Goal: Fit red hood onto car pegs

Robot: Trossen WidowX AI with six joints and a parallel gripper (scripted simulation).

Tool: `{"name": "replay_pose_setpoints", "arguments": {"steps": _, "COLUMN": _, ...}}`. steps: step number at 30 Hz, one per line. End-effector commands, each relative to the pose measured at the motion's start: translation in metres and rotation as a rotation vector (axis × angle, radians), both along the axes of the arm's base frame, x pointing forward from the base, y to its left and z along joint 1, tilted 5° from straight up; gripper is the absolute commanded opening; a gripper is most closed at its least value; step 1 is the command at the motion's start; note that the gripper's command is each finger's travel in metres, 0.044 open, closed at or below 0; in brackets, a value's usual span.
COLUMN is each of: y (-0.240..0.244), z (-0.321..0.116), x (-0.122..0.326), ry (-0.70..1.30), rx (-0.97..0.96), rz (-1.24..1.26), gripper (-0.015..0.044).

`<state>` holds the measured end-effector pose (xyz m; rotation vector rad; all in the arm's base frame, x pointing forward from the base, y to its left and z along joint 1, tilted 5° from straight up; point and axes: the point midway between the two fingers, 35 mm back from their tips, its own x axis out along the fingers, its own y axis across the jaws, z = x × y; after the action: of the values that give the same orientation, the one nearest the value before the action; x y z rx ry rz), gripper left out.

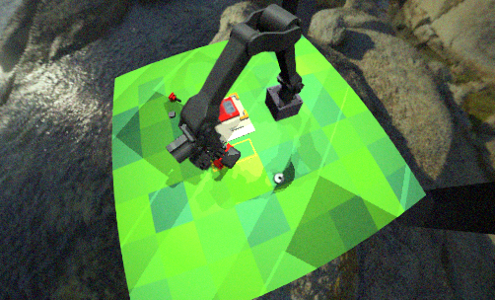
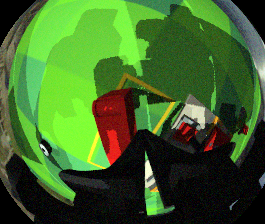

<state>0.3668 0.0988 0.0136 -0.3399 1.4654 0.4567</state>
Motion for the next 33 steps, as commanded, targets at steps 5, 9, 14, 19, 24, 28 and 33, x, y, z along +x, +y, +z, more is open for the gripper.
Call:
{"name": "replay_pose_setpoints", "arguments": {"steps": 5, "y": 0.008, "z": -0.001, "x": -0.005, "ry": 0.004, "rx": 0.002, "rz": -0.001, "gripper": 0.0}}
{"name": "replay_pose_setpoints", "arguments": {"steps": 9, "y": 0.011, "z": -0.001, "x": -0.007, "ry": 0.005, "rx": 0.003, "rz": -0.001, "gripper": 0.0}}
{"name": "replay_pose_setpoints", "arguments": {"steps": 14, "y": 0.015, "z": 0.0, "x": -0.009, "ry": 0.005, "rx": 0.003, "rz": -0.001, "gripper": 0.0}}
{"name": "replay_pose_setpoints", "arguments": {"steps": 19, "y": 0.019, "z": 0.0, "x": -0.012, "ry": 0.005, "rx": 0.004, "rz": -0.001, "gripper": 0.0}}
{"name": "replay_pose_setpoints", "arguments": {"steps": 24, "y": 0.023, "z": 0.0, "x": -0.014, "ry": 0.005, "rx": 0.004, "rz": -0.001, "gripper": 0.0}}
{"name": "replay_pose_setpoints", "arguments": {"steps": 28, "y": 0.026, "z": 0.002, "x": -0.015, "ry": 0.005, "rx": 0.004, "rz": -0.001, "gripper": 0.0}}
{"name": "replay_pose_setpoints", "arguments": {"steps": 33, "y": 0.022, "z": 0.037, "x": -0.013, "ry": 0.005, "rx": 0.004, "rz": -0.001, "gripper": 0.0}}
